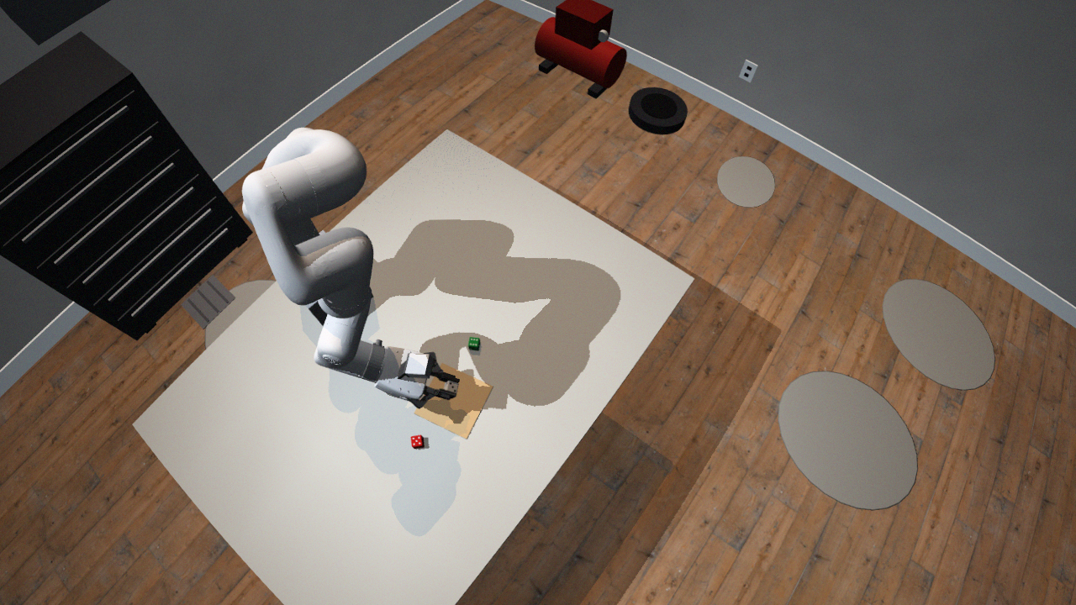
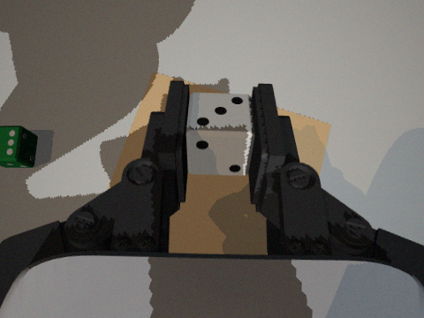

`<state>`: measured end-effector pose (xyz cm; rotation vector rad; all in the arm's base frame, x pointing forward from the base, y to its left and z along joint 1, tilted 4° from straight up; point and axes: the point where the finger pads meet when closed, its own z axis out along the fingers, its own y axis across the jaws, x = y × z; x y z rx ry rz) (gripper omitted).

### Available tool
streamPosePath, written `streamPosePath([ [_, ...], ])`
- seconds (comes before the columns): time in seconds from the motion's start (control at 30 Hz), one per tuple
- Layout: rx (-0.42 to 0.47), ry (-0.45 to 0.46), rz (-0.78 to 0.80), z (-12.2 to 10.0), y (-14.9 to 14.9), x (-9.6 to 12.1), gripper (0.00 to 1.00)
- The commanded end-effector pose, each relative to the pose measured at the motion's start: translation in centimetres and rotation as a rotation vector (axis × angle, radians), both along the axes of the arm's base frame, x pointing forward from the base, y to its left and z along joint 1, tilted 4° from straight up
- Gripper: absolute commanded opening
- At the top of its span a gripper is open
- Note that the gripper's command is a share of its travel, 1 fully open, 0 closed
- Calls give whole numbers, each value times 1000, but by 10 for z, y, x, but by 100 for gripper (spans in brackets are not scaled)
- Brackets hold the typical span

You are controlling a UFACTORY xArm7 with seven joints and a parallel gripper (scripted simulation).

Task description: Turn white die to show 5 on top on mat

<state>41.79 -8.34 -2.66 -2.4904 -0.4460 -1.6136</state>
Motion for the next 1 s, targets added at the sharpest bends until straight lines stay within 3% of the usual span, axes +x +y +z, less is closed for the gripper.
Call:
streamPosePath([
  [0.0, -1, -2, -1, -3, -1, 1, 21],
  [0.53, -1, -2, -1, -52, -2, 4, 21],
  [0.97, -1, -2, -1, -68, -2, 5, 21],
])
